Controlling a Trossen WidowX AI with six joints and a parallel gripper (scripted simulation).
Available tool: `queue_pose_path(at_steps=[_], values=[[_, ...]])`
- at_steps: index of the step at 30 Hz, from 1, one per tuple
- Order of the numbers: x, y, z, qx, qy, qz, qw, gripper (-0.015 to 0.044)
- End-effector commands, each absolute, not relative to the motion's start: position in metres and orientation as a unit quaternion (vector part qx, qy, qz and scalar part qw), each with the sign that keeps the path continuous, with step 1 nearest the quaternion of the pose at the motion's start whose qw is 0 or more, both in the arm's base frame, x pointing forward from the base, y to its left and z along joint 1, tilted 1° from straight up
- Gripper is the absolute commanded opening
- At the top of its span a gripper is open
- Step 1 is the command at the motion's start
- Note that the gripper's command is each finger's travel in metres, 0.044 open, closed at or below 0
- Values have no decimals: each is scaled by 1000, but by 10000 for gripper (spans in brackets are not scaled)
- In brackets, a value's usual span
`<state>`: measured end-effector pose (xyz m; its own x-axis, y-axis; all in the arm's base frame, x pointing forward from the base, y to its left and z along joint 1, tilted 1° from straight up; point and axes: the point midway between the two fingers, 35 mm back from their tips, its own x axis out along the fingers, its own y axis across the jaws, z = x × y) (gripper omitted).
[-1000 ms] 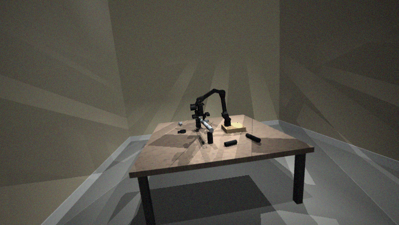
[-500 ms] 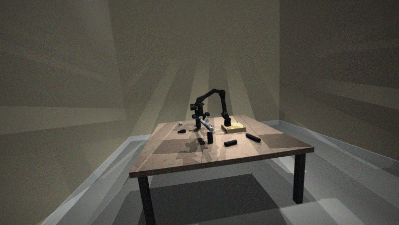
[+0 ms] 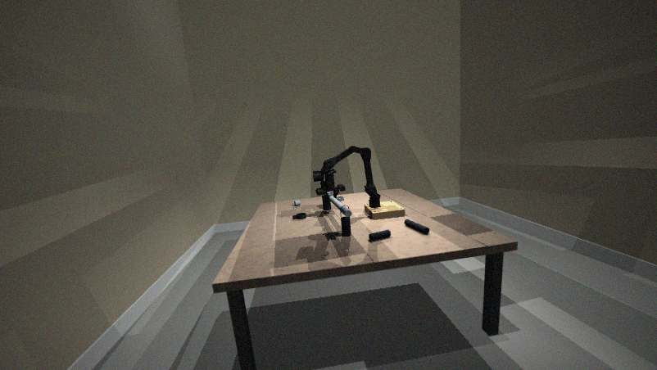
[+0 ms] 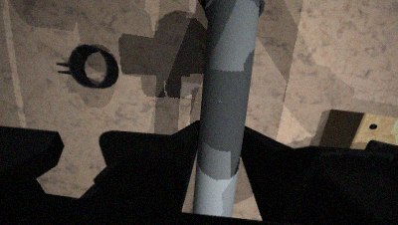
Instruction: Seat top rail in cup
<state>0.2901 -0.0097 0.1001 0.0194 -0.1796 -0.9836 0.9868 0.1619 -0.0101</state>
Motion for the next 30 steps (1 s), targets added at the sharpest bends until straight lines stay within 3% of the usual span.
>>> queue_pose_path(at_steps=[1, 14, 30], values=[[290, -9, 100, 412, 491, -499, 583, 105], [288, 9, 121, 412, 491, -499, 583, 440], [279, 33, 180, 409, 493, -498, 585, 440]])
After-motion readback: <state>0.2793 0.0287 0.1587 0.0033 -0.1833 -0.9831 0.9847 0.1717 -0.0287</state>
